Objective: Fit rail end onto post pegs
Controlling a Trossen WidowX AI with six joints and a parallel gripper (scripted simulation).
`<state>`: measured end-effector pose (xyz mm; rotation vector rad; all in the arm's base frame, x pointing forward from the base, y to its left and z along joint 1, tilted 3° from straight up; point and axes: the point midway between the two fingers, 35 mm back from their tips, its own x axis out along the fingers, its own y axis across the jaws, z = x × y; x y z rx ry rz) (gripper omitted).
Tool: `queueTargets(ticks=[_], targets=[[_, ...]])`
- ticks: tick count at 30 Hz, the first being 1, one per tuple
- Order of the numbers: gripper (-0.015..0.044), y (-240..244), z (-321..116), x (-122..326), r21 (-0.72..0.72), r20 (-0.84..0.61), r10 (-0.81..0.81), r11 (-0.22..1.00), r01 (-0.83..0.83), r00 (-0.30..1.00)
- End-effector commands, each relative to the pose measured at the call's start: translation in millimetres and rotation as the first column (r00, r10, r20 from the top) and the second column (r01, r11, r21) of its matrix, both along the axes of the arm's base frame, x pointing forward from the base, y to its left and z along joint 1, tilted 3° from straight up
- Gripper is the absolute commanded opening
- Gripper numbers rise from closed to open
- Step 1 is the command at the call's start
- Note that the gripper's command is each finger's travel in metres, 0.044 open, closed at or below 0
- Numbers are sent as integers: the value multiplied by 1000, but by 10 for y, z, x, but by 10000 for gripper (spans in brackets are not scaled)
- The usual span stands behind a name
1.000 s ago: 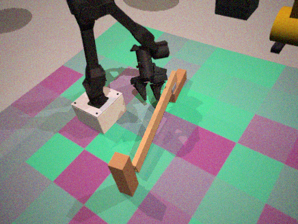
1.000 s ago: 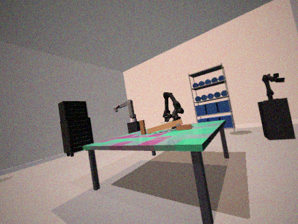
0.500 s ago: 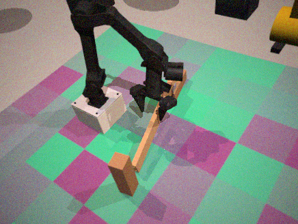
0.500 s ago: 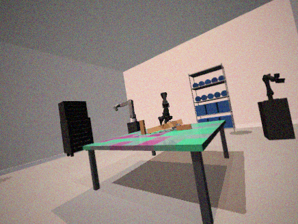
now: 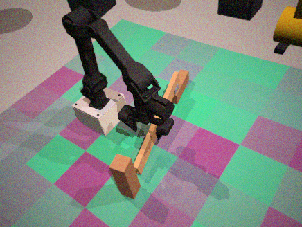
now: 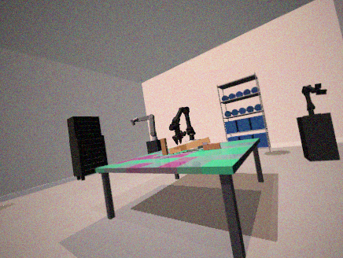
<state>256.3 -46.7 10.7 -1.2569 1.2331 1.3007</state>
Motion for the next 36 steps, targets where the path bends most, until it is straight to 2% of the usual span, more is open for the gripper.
queueTargets(ticks=[1,36], targets=[[440,-211,33,24,58,33,50,997,-52,998],[440,-203,-430,31,58,33,50,997,-52,998]])
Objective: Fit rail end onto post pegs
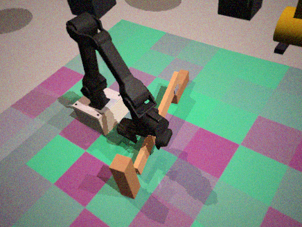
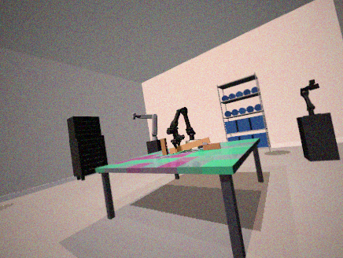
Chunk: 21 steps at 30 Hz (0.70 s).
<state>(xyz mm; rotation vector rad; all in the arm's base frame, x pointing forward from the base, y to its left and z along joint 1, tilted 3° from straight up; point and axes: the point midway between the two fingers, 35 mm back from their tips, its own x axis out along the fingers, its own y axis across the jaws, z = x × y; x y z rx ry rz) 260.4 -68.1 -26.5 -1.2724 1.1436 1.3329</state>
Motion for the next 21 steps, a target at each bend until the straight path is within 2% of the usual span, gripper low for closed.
queueTargets(ticks=[1,17,21], targets=[[440,12,-73,-11,6,-2,3,1000,-3,1000],[440,25,-297,-40,6,-2,3,1000,-3,1000],[335,25,-297,-40,6,-2,3,1000,-3,1000]])
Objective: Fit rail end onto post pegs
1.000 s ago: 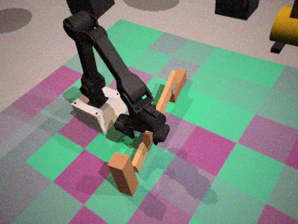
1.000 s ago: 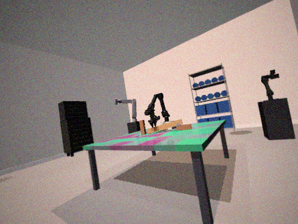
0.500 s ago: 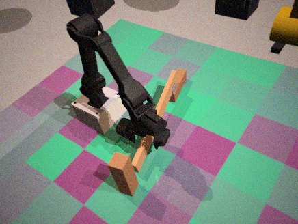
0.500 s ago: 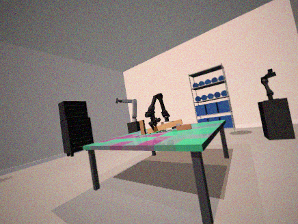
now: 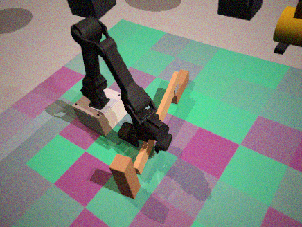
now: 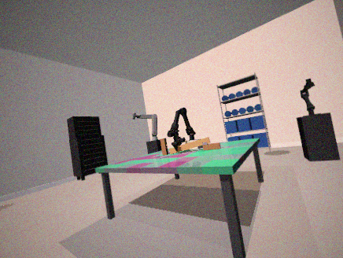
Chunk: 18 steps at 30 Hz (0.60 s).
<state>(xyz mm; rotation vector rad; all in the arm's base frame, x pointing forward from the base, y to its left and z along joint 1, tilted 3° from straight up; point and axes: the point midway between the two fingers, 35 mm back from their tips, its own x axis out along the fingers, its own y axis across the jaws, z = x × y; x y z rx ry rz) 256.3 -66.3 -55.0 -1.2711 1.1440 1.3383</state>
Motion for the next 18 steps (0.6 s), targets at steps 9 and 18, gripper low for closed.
queueTargets(ticks=[9,18], targets=[[99,8,-12,1,4,1,1,1000,-1,1000],[0,8,-12,1,4,1,1,1000,-1,1000]])
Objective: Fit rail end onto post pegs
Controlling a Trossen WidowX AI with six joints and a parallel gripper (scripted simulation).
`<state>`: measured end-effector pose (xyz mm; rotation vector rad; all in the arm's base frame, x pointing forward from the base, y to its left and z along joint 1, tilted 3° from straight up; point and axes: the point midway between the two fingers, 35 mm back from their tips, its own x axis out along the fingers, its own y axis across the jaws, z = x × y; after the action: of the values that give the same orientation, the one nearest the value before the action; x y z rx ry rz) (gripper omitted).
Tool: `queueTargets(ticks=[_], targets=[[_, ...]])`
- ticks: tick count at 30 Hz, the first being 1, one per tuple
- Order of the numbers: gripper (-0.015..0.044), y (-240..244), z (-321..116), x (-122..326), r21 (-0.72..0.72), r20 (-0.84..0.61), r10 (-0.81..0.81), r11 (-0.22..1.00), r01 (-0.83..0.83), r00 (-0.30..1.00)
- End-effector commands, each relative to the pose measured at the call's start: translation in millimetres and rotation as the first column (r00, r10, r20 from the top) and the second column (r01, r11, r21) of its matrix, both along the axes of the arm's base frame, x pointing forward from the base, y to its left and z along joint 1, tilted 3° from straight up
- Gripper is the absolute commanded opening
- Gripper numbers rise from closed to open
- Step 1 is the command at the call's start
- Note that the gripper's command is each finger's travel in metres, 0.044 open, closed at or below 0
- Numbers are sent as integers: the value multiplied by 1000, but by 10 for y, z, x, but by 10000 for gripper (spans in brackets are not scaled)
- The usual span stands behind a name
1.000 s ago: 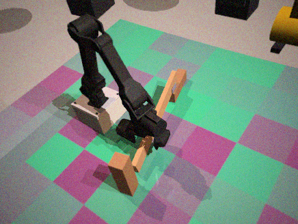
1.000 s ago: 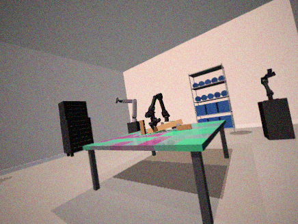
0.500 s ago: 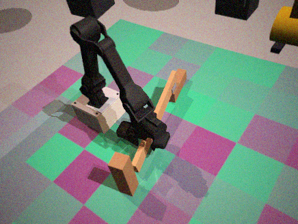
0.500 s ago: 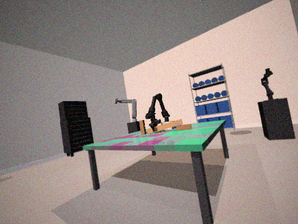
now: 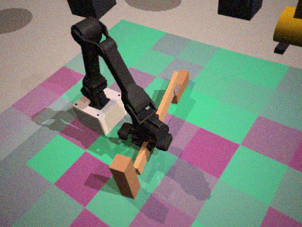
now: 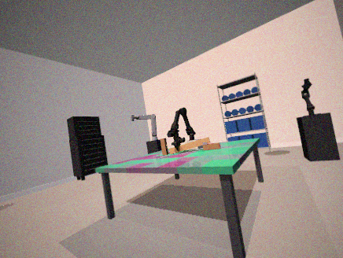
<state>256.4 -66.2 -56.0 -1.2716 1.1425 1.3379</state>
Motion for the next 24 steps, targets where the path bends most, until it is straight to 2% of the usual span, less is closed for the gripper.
queueTargets(ticks=[1,24], targets=[[0,6,-2,-1,4,0,0,1000,0,1000],[0,-3,62,7,4,0,0,1000,0,1000]])
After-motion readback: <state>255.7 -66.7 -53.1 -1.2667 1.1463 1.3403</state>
